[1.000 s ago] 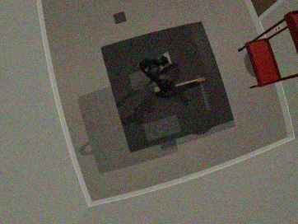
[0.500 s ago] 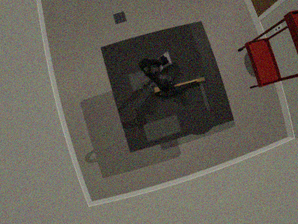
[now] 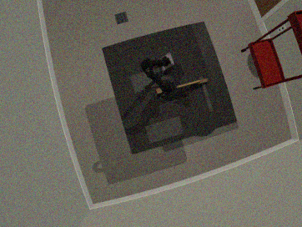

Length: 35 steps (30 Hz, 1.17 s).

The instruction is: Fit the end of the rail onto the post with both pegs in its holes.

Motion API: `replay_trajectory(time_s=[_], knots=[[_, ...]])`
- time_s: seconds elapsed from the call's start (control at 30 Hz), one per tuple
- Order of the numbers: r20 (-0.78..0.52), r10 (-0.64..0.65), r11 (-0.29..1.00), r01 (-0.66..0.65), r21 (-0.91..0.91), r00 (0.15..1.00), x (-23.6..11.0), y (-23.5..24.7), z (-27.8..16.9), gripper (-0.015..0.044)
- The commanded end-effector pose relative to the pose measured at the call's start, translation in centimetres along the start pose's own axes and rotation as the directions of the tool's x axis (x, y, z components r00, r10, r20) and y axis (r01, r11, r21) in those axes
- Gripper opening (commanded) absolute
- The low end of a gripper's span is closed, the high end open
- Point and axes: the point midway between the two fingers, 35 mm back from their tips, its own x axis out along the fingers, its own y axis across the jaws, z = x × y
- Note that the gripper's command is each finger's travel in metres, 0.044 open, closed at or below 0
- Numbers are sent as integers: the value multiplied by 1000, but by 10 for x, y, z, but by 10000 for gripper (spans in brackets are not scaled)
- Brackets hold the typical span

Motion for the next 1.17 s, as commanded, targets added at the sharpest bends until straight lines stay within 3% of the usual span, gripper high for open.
replay_trajectory(time_s=[0.0, 0.33, 0.53, 0.7, 1.13], knots=[[0, 0, 1000, 0, 0, 1000, 0, 0, 0, 184], [0, 0, 1000, 0, 0, 1000, 0, 0, 0, 440], [0, 0, 1000, 0, 0, 1000, -1, 0, 1, 440], [1, -2, 1000, 2, -2, 1000, -29, 0, 30, 440], [1, -2, 1000, 2, -2, 1000, -30, 0, 31, 440]])
